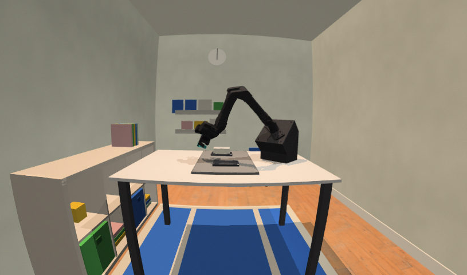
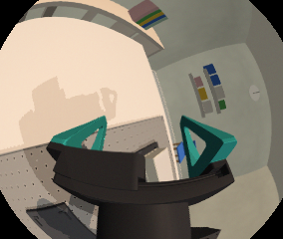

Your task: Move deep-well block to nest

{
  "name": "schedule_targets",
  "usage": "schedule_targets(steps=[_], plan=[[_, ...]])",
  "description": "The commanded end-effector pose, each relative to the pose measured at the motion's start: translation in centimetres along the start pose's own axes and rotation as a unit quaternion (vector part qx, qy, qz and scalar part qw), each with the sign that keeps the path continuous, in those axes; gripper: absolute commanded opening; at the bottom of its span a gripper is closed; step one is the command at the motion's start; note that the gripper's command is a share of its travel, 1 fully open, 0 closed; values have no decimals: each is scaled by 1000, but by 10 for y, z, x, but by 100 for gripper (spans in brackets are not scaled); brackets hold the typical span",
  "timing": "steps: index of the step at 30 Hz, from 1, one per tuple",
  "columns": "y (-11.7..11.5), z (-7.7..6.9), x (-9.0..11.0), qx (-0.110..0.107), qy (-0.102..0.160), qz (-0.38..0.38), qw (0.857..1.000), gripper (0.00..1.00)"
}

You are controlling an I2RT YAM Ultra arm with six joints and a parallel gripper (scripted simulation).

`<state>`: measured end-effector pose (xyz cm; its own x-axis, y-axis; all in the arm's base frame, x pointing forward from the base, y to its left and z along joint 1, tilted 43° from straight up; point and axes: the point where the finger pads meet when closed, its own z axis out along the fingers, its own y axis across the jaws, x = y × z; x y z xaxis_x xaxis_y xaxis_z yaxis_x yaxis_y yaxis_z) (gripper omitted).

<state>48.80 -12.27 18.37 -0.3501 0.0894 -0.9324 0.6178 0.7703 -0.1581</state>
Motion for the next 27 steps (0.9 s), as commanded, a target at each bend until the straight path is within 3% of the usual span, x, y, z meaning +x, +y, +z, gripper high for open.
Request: schedule_targets(steps=[1,5,11,15,20,22,25,27], plan=[[-5,-6,4,-8,23,-16,1000,100],[-4,-23,16,-42,69,-51,995,100],[-4,-26,18,-43,71,-53,995,100],[-6,-41,29,-69,108,-77,989,100],[-7,-49,34,-78,121,-86,986,100],[-8,-57,39,-94,145,-100,980,100],[-9,-61,42,-95,146,-101,980,100],[-10,-70,48,-111,170,-114,972,100]])
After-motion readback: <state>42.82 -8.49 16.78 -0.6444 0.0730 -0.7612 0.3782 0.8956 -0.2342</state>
